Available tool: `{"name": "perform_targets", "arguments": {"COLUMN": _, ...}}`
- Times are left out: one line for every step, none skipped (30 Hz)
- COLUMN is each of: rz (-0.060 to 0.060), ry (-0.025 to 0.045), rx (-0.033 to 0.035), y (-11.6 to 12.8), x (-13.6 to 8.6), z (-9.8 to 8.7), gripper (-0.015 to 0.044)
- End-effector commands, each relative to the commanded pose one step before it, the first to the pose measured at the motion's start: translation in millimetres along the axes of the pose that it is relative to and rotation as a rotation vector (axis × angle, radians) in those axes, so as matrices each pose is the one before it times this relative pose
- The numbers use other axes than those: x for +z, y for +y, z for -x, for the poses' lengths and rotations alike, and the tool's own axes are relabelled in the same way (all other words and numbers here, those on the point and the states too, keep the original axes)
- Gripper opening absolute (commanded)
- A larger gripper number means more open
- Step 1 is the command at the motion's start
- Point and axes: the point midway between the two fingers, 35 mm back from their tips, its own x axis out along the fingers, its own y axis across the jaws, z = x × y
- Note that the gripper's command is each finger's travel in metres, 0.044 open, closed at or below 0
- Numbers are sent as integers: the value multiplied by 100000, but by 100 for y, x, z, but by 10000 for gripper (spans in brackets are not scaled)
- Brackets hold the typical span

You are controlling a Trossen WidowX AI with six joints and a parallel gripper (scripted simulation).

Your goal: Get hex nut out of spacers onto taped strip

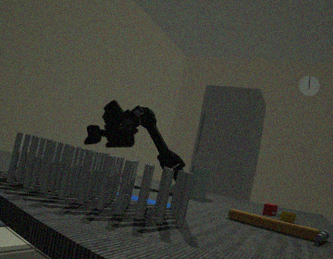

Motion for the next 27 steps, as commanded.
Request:
{"name": "perform_targets", "arguments": {"rz": 16569, "ry": 5314, "rx": -3908, "y": -4850, "x": -644, "z": 545, "gripper": 440}}
{"name": "perform_targets", "arguments": {"rz": 4274, "ry": 1669, "rx": -712, "y": -1112, "x": -487, "z": 170, "gripper": 440}}
{"name": "perform_targets", "arguments": {"rz": 4265, "ry": 1699, "rx": -626, "y": -1080, "x": -553, "z": 199, "gripper": 440}}
{"name": "perform_targets", "arguments": {"rz": 4257, "ry": 1725, "rx": -538, "y": -1042, "x": -616, "z": 228, "gripper": 440}}
{"name": "perform_targets", "arguments": {"rz": 4249, "ry": 1745, "rx": -450, "y": -1000, "x": -676, "z": 257, "gripper": 440}}
{"name": "perform_targets", "arguments": {"rz": 4241, "ry": 1762, "rx": -361, "y": -953, "x": -733, "z": 286, "gripper": 440}}
{"name": "perform_targets", "arguments": {"rz": 4289, "ry": 1797, "rx": -274, "y": -914, "x": -796, "z": 319, "gripper": 440}}
{"name": "perform_targets", "arguments": {"rz": 4319, "ry": 1821, "rx": -183, "y": -864, "x": -854, "z": 351, "gripper": 440}}
{"name": "perform_targets", "arguments": {"rz": 4311, "ry": 1824, "rx": -89, "y": -803, "x": -901, "z": 381, "gripper": 440}}
{"name": "perform_targets", "arguments": {"rz": 4303, "ry": 1822, "rx": 5, "y": -737, "x": -943, "z": 410, "gripper": 440}}
{"name": "perform_targets", "arguments": {"rz": 4295, "ry": 1815, "rx": 98, "y": -668, "x": -979, "z": 439, "gripper": 440}}
{"name": "perform_targets", "arguments": {"rz": 4287, "ry": 1803, "rx": 191, "y": -597, "x": -1010, "z": 467, "gripper": 440}}
{"name": "perform_targets", "arguments": {"rz": 4279, "ry": 1787, "rx": 282, "y": -523, "x": -1034, "z": 495, "gripper": 440}}
{"name": "perform_targets", "arguments": {"rz": 4272, "ry": 1768, "rx": 376, "y": -446, "x": -1054, "z": 522, "gripper": 440}}
{"name": "perform_targets", "arguments": {"rz": 4265, "ry": 1744, "rx": 469, "y": -367, "x": -1068, "z": 547, "gripper": 440}}
{"name": "perform_targets", "arguments": {"rz": 4257, "ry": 1714, "rx": 557, "y": -290, "x": -1074, "z": 574, "gripper": 440}}
{"name": "perform_targets", "arguments": {"rz": 4312, "ry": 1705, "rx": 657, "y": -212, "x": -1090, "z": 607, "gripper": 440}}
{"name": "perform_targets", "arguments": {"rz": 4324, "ry": 1675, "rx": 752, "y": -130, "x": -1089, "z": 633, "gripper": 440}}
{"name": "perform_targets", "arguments": {"rz": 4299, "ry": 1665, "rx": 877, "y": -37, "x": -1085, "z": 650, "gripper": 440}}
{"name": "perform_targets", "arguments": {"rz": 4201, "ry": 1798, "rx": 1190, "y": 117, "x": -1119, "z": 631, "gripper": 440}}
{"name": "perform_targets", "arguments": {"rz": 3962, "ry": 1690, "rx": 1280, "y": 205, "x": -1048, "z": 609, "gripper": 440}}
{"name": "perform_targets", "arguments": {"rz": 3222, "ry": 1467, "rx": 1306, "y": 283, "x": -879, "z": 488, "gripper": 440}}
{"name": "perform_targets", "arguments": {"rz": 2543, "ry": 1118, "rx": 1076, "y": 259, "x": -674, "z": 393, "gripper": 440}}
{"name": "perform_targets", "arguments": {"rz": 1829, "ry": 1110, "rx": 1365, "y": 345, "x": -588, "z": 247, "gripper": 440}}
{"name": "perform_targets", "arguments": {"rz": 2019, "ry": 1579, "rx": 2282, "y": 584, "x": -775, "z": 230, "gripper": 440}}
{"name": "perform_targets", "arguments": {"rz": 2487, "ry": 1876, "rx": 2990, "y": 779, "x": -938, "z": 291, "gripper": 440}}
{"name": "perform_targets", "arguments": {"rz": 2651, "ry": 1994, "rx": 3722, "y": 964, "x": -1011, "z": 300, "gripper": 440}}
